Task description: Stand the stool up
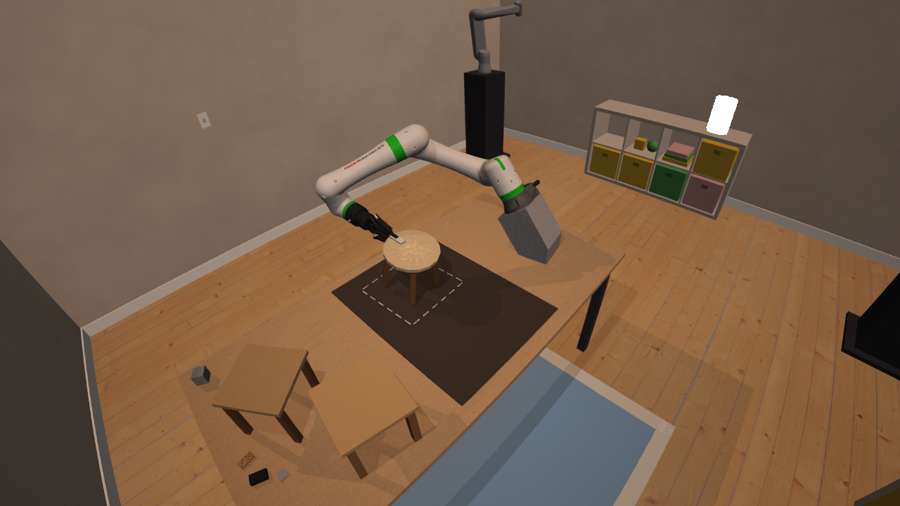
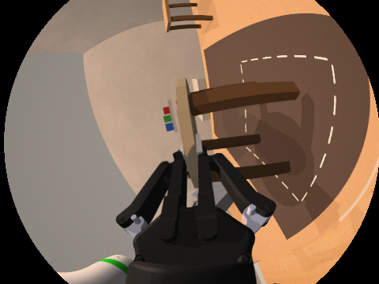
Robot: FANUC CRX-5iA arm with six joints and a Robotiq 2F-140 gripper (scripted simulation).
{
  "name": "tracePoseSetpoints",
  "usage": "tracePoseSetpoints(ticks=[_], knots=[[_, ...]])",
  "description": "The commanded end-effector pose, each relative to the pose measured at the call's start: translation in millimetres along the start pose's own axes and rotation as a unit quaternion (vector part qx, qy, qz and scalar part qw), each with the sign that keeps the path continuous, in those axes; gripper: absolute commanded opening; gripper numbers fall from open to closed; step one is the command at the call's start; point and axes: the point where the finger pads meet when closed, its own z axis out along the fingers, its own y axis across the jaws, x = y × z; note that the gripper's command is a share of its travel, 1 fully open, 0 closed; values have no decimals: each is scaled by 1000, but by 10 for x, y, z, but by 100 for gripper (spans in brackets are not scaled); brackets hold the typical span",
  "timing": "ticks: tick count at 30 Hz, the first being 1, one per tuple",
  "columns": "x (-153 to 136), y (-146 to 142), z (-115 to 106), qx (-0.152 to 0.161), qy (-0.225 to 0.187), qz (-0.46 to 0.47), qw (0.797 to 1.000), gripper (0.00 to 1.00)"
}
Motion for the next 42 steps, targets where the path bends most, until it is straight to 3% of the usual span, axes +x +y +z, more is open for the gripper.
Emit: tracePoseSetpoints(ticks=[1, 4, 8, 13, 25, 42], knots=[[9, 80, -114, 17, -2, -1, 1000, 10], [10, 163, -211, 18, -2, 0, 1000, 10], [14, 179, -226, 55, -2, 0, 998, 10], [10, 194, -242, 78, -2, 0, 997, 10], [10, 349, -397, 78, -2, 0, 997, 10], [11, 380, -428, 78, -2, 0, 997, 10]])
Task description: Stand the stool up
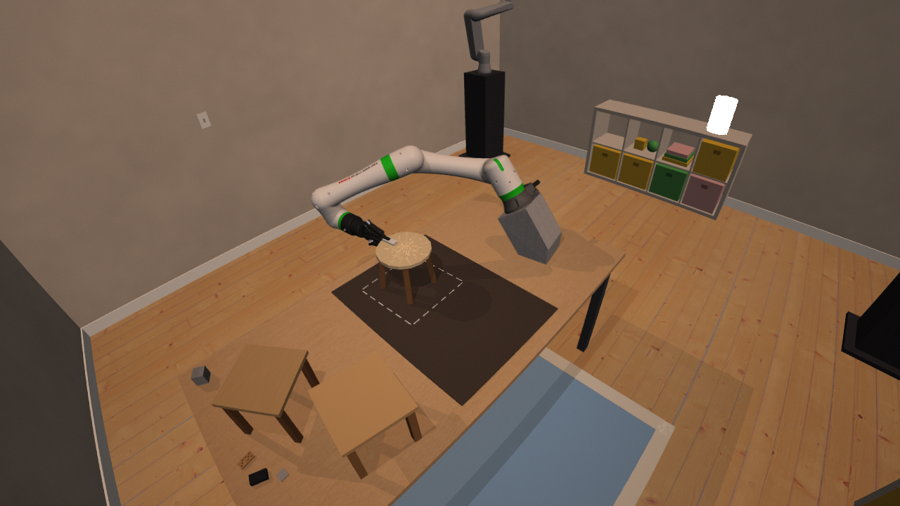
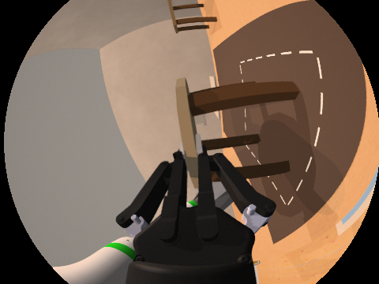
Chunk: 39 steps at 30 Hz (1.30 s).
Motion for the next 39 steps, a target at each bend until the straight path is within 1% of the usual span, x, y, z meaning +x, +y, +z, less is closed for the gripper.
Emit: tracePoseSetpoints(ticks=[1, 33, 34, 39], knots=[[3, -9, -6, -1, 0, -1, 1000, 10], [3, -9, -6, -1, 0, -1, 1000, 10], [3, -9, -6, -1, 0, -1, 1000, 33], [3, -9, -6, -1, 0, -1, 1000, 33]])
